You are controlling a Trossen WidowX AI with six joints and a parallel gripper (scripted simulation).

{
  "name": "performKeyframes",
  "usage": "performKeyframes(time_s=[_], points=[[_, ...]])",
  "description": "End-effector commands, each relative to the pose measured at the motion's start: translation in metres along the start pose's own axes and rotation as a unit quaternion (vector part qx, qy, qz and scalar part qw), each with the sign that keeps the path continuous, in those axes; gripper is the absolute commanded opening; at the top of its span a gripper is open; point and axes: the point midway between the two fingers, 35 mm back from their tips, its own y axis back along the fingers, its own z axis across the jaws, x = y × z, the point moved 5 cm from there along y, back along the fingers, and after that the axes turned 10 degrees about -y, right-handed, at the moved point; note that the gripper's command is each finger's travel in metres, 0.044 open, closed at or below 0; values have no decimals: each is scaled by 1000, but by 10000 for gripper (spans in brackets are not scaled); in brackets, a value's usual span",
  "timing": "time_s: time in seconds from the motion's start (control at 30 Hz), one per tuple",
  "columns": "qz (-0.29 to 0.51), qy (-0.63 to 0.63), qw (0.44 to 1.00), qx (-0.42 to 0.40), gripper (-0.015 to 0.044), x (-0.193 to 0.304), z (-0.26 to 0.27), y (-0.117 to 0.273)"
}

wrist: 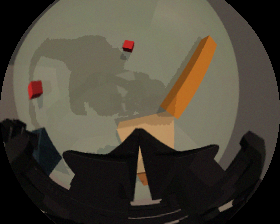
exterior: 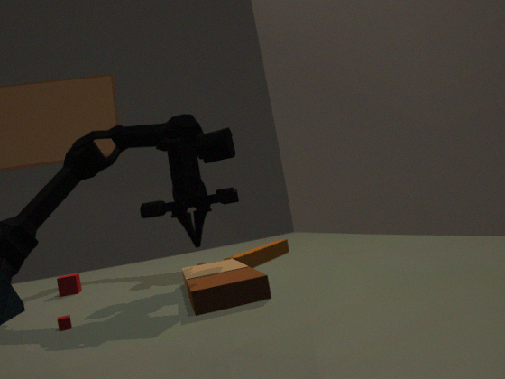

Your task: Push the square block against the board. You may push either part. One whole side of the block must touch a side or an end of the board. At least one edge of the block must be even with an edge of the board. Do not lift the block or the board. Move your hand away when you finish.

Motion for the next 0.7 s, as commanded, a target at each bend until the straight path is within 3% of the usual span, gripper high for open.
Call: performKeyframes(time_s=[0.0,0.27,0.43,0.67], points=[[-3,58,998,-3,0,-12,-2,-2],[-4,117,993,-5,0,-24,-3,-5],[-5,117,993,-5,0,-24,-2,-56],[-5,117,993,-5,0,-23,-3,-58]])
